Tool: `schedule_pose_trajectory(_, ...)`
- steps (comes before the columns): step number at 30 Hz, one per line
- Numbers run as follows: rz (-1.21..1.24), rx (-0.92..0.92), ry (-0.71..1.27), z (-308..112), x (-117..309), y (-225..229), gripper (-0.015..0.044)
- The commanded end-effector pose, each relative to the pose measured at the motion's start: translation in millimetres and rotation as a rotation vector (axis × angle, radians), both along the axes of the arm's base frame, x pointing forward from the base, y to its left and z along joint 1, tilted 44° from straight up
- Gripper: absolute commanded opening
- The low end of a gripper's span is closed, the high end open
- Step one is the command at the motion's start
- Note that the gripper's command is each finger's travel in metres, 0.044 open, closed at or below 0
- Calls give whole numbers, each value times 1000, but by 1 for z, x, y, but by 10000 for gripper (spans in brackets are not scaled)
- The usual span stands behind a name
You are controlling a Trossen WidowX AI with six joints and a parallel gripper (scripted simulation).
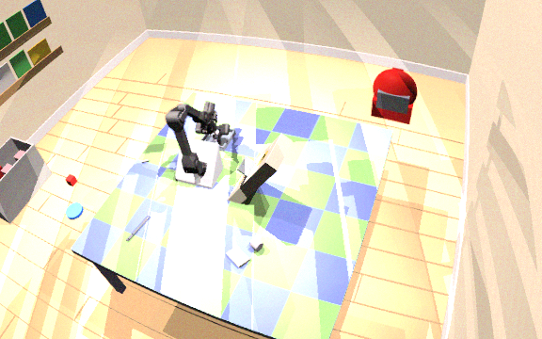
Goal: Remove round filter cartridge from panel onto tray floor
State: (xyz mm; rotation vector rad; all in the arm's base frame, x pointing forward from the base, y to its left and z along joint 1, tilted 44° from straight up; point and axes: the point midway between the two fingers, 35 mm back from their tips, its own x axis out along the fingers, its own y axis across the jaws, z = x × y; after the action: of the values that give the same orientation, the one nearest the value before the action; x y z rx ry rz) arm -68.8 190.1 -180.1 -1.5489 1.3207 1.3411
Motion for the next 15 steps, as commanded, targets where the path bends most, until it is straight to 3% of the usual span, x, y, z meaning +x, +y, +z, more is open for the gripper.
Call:
schedule_pose_trajectory(1, 0, 1, 0, 0, 0, 1, 368)
schedule_pose_trajectory(4, 0, 1, 0, 0, 0, 1, 440)
schedule_pose_trajectory(15, 0, 1, 0, 51, -6, 48, 440)
